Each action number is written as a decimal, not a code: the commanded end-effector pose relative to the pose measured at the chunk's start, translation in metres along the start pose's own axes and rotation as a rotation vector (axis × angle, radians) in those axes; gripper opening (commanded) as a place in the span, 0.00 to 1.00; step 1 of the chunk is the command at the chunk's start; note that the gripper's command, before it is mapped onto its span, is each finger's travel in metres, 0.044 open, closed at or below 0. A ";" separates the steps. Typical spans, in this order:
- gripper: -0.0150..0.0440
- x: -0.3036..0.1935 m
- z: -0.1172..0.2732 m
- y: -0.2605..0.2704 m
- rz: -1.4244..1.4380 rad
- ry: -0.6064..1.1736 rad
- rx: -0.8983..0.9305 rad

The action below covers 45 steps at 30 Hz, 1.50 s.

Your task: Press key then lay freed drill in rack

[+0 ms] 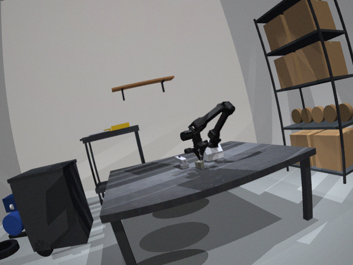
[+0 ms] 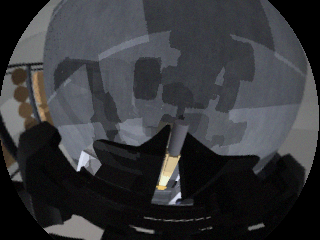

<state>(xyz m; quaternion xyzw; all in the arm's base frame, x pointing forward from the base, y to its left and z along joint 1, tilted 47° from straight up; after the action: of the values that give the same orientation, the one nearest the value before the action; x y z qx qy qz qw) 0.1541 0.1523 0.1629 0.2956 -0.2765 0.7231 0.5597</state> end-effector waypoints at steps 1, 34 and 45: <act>0.25 -0.001 -0.007 0.001 -0.007 0.006 0.002; 0.25 -0.001 -0.045 0.001 -0.007 0.004 0.002; 0.57 0.001 -0.044 0.001 -0.005 -0.005 0.004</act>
<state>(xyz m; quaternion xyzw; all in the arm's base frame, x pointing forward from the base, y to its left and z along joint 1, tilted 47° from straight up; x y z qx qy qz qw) 0.1480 0.1851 0.1338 0.2995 -0.2769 0.7210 0.5601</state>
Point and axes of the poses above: the point midway between the two fingers, 35 mm back from their tips, its own z axis back along the fingers, its own y axis across the jaws, x = y × z, the point moved 4 cm from there along z, back along the fingers, and after that the axes turned 1 degree about -z, right-handed, at the moved point
